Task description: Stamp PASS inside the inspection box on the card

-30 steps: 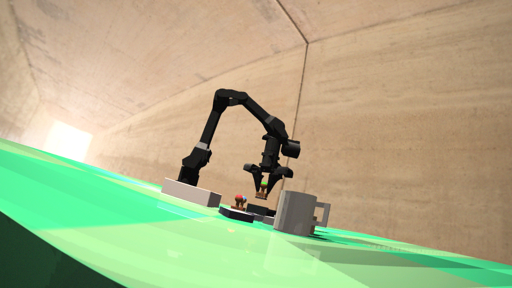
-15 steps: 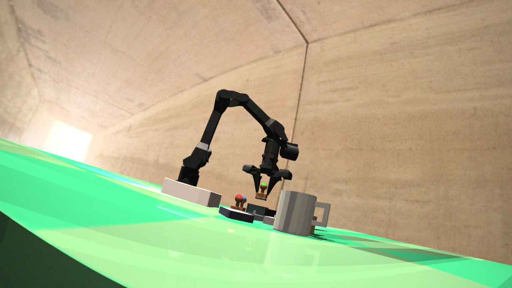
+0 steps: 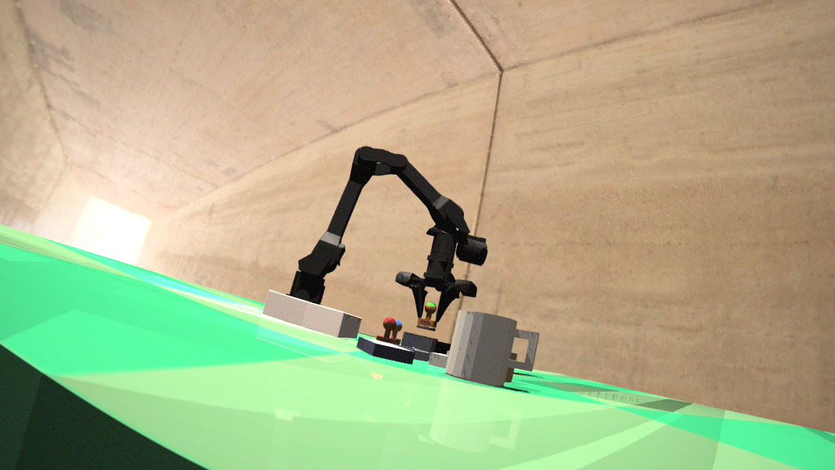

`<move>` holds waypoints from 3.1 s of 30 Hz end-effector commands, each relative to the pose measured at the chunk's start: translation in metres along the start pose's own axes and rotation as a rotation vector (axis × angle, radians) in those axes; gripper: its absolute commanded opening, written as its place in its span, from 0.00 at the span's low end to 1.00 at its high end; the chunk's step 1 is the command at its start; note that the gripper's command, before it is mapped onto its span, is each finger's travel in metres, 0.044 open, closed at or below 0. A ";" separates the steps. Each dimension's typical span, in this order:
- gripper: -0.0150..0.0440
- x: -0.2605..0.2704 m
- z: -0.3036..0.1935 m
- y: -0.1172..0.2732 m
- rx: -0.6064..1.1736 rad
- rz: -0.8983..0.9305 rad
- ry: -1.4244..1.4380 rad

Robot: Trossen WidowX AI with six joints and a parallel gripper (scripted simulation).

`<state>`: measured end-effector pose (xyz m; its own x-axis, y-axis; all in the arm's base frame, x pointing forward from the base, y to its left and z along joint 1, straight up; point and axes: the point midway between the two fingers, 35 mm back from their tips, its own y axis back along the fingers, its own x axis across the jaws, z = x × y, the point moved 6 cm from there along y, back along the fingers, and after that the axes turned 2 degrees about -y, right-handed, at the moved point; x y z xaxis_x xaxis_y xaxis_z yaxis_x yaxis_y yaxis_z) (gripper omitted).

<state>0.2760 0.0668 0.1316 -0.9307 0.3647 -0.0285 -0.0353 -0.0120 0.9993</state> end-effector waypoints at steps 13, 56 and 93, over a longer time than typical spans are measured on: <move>0.25 0.002 -0.001 -0.014 0.004 0.010 0.003; 0.25 0.002 -0.002 -0.043 0.002 0.010 0.003; 0.25 0.004 -0.003 -0.057 0.001 0.011 0.003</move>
<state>0.2747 0.0661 0.0764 -0.9308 0.3647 -0.0233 -0.0301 -0.0129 0.9995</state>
